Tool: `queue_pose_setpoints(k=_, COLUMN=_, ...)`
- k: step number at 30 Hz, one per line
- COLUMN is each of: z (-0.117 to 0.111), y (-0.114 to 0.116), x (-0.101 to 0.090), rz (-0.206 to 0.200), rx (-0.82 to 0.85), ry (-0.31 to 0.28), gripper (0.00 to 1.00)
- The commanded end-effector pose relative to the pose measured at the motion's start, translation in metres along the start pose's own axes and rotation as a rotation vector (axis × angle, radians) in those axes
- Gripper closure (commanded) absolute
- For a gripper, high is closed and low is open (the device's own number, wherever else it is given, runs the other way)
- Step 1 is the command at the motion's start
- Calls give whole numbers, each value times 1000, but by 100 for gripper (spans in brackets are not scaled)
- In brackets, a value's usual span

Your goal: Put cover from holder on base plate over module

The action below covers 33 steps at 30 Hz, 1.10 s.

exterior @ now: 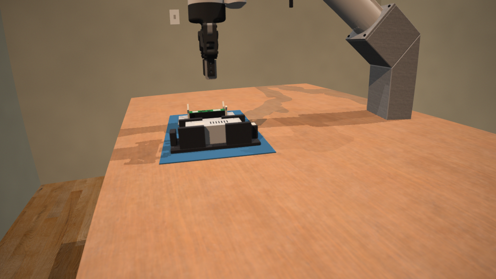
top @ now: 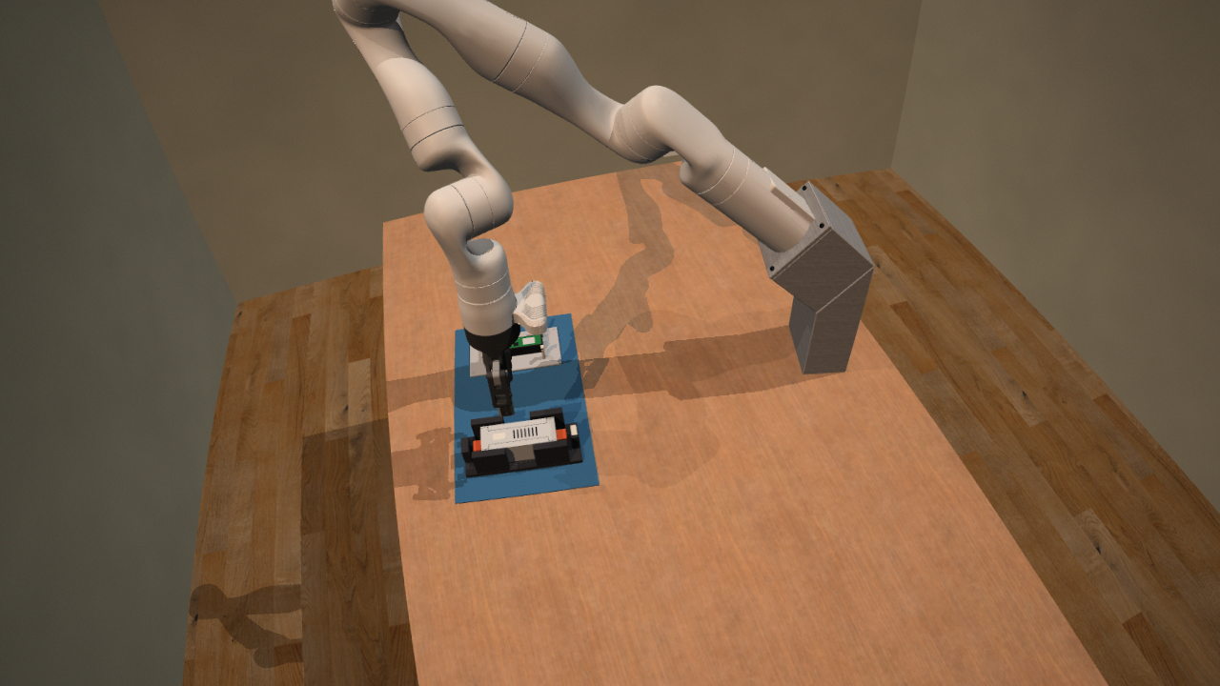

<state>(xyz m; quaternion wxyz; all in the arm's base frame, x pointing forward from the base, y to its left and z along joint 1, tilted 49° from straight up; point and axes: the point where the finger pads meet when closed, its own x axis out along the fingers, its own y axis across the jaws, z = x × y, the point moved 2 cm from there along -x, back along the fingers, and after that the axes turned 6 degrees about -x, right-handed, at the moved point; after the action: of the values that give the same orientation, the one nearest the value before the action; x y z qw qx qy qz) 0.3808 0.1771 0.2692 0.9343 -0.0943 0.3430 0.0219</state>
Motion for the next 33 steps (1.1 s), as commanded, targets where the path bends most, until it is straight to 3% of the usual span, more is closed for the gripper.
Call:
queue_pose_setpoints(k=1, z=-1, y=6, x=15, rz=-13, rx=-9, ry=11, gripper=0)
queue_pose_setpoints(k=5, z=2, y=15, x=32, rz=-15, rx=-11, ry=13, gripper=0)
queue_pose_setpoints(k=33, z=0, y=10, x=24, rz=-15, rx=-12, ry=14, gripper=0)
